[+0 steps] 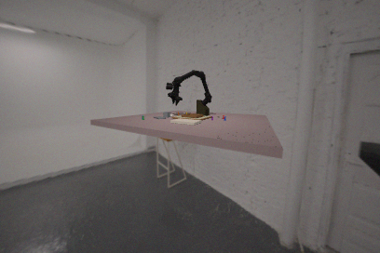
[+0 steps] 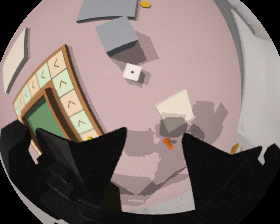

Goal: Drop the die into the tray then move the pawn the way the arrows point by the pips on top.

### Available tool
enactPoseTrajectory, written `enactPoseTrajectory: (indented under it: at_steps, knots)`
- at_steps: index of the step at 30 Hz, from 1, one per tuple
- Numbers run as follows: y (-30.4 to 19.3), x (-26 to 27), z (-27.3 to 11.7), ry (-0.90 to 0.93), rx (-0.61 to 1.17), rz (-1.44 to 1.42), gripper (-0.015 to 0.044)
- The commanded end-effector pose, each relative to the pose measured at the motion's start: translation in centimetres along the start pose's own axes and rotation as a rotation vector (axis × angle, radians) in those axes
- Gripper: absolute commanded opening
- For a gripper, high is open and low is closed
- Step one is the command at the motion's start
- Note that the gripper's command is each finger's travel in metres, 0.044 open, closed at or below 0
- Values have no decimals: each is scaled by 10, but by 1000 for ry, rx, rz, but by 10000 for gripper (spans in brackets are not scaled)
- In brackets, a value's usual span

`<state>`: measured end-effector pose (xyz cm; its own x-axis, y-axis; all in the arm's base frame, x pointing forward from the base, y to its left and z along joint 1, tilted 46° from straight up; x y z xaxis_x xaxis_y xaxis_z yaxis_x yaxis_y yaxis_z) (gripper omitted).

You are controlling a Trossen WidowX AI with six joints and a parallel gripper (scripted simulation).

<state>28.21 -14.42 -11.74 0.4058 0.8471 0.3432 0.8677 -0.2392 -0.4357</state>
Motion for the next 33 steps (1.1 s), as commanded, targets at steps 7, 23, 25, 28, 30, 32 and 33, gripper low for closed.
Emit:
enactPoseTrajectory:
  at_steps: [7,23,25,28,30,32,33]
  knots:
    - [53,22,45,287,15,213,275]
    - [52,27,72,287,16,213,275]
    - [52,27,73,287,16,213,275]
    - [52,28,78,287,16,213,275]
    - [52,29,81,288,16,213,275]
    - [53,30,84,288,16,213,275]
    - [53,31,85,288,16,213,275]
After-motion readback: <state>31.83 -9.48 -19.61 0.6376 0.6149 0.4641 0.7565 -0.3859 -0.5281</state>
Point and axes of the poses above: the point midway between the two fingers, 35 mm back from their tips, its own z axis out along the fingers, its own x axis across the jaws, y = z × x, the point moved 4 cm from there along -z, back along the fingers, and after that the axes turned 10 degrees about z, right-handed, at the moved point
